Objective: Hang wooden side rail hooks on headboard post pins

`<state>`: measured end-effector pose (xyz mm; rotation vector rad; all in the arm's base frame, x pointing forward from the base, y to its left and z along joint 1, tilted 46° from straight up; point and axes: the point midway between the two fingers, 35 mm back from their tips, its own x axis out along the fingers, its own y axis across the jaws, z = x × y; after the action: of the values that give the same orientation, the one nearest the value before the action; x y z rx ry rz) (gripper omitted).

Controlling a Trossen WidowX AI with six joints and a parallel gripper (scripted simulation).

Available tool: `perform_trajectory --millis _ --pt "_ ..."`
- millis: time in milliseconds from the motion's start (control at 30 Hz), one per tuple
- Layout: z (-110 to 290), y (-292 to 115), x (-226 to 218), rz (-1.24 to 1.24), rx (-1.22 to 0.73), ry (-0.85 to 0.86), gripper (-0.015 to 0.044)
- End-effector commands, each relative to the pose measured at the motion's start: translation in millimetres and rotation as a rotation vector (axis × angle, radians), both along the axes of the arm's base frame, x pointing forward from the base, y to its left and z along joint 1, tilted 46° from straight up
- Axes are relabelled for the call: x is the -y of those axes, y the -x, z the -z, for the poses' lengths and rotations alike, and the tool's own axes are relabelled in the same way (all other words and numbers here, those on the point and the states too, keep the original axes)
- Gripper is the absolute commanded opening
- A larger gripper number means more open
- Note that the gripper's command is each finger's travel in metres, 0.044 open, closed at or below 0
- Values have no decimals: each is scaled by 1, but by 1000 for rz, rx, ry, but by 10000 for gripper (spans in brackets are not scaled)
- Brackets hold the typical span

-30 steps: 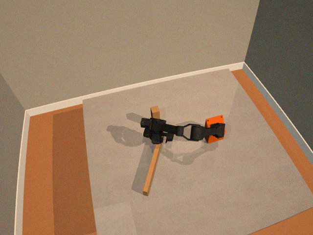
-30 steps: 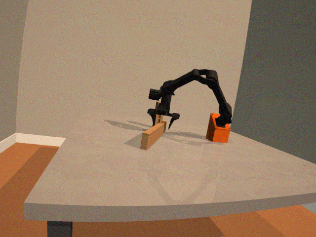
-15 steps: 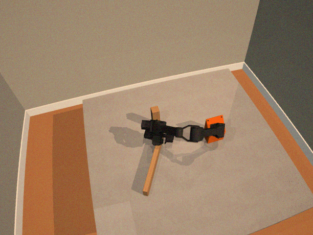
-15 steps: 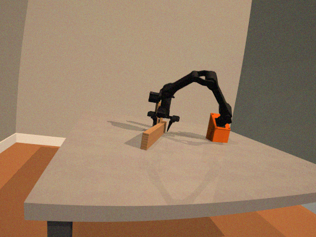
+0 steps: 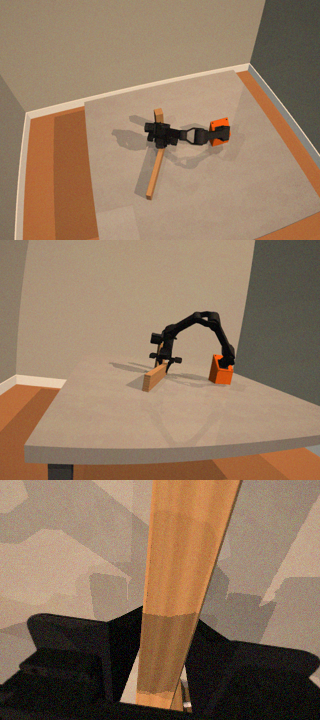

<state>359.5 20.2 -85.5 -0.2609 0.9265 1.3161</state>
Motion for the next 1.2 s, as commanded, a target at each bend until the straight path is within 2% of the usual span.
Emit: perform_trajectory --millis 0,1167 --pt "0 0 -1 4 -1 -4 0" --pt "-5 -2 -4 -177 182 -13 0"
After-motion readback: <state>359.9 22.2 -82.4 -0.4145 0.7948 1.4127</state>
